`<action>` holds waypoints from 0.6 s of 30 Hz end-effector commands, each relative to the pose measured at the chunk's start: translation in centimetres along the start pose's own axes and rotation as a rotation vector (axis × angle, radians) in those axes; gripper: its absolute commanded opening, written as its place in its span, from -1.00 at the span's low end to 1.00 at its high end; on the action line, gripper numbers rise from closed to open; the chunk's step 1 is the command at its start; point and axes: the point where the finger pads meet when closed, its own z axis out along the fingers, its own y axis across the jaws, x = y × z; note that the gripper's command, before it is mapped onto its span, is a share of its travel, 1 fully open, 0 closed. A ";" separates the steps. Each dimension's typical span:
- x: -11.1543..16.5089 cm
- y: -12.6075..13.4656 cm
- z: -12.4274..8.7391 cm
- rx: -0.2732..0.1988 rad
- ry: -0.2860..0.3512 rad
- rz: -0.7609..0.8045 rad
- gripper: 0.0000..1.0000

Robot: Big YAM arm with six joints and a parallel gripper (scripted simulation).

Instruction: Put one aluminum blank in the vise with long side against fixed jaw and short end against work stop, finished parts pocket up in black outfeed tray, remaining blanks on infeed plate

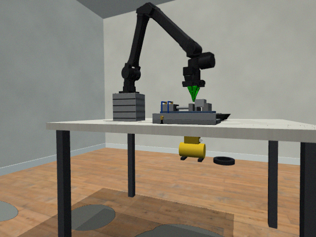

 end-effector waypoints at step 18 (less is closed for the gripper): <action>-0.3 0.0 1.0 0.013 -0.001 -0.007 -1.00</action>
